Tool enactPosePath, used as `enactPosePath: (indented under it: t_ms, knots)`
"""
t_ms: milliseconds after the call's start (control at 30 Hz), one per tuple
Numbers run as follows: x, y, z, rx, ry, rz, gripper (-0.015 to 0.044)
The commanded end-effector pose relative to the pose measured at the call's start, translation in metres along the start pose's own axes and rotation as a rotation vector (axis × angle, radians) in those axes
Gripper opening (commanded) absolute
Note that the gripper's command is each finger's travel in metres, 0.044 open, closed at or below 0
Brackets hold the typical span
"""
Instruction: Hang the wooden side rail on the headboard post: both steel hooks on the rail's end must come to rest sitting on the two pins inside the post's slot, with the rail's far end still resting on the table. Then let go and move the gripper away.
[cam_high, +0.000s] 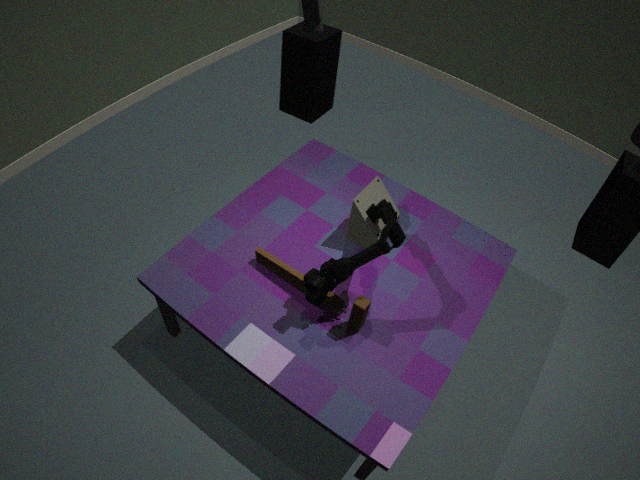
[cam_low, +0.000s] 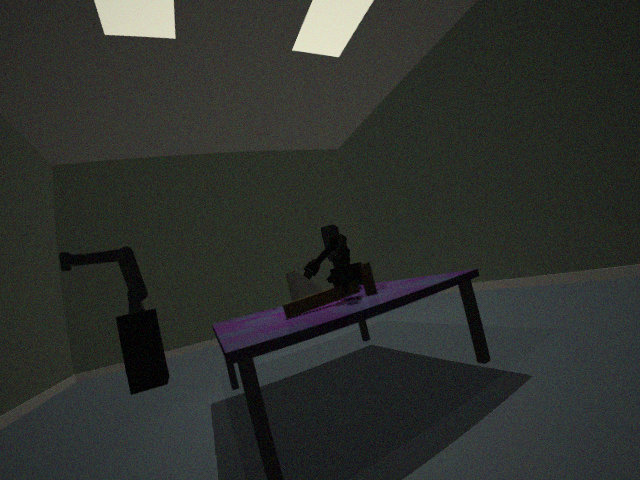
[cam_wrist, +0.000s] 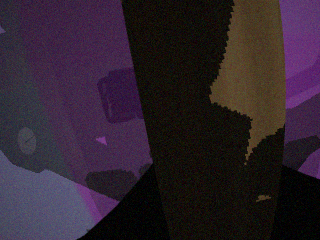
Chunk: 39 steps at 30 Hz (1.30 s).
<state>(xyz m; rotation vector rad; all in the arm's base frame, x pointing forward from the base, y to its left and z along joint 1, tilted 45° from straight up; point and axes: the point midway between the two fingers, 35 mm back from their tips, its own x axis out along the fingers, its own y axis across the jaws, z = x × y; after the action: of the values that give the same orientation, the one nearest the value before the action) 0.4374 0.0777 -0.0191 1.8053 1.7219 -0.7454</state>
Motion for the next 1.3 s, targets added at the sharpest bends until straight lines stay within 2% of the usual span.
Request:
enactPosePath:
  t_ms: [0,1267]
  knots:
    - [-0.0091,0.0032,0.0018,0.006,-0.003,0.018,0.0]
    - [-0.0049,0.0069,-0.0026,0.006,-0.003,0.018,0.0]
